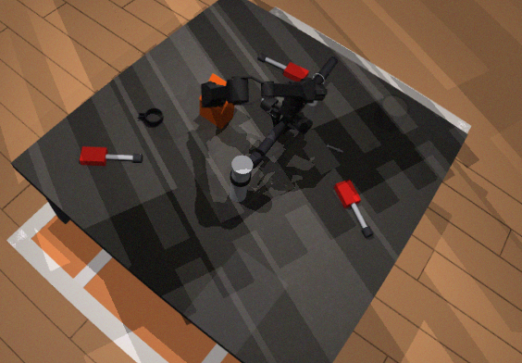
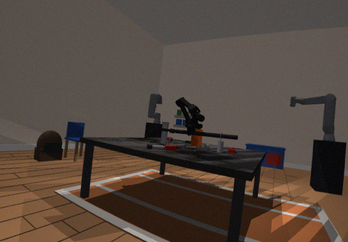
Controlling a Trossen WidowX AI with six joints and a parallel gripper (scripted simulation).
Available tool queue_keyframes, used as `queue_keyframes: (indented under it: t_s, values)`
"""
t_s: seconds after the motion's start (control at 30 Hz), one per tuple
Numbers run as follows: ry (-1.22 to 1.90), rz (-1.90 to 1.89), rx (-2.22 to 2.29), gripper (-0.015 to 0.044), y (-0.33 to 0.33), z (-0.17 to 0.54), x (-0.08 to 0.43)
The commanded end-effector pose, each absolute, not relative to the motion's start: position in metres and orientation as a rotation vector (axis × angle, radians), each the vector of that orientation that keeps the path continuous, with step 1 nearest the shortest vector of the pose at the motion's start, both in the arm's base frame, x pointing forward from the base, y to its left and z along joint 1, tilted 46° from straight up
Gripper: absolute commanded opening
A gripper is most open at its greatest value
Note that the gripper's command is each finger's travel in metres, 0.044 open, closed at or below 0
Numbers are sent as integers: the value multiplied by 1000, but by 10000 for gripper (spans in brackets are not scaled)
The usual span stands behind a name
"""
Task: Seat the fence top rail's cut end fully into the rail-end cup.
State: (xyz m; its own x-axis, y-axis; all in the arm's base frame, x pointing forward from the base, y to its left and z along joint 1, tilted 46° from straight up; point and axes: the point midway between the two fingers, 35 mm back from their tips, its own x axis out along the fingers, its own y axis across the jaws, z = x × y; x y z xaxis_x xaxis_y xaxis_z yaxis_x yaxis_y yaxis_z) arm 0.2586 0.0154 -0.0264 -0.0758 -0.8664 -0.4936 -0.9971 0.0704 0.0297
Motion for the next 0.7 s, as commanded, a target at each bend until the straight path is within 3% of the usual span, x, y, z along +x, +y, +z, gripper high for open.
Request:
queue_keyframes:
  t_s: [0.0,0.67]
  values:
    - [2001,519,-1856,0,15,-23,261]
    - [2020,530,-1841,0,1,-17,257]
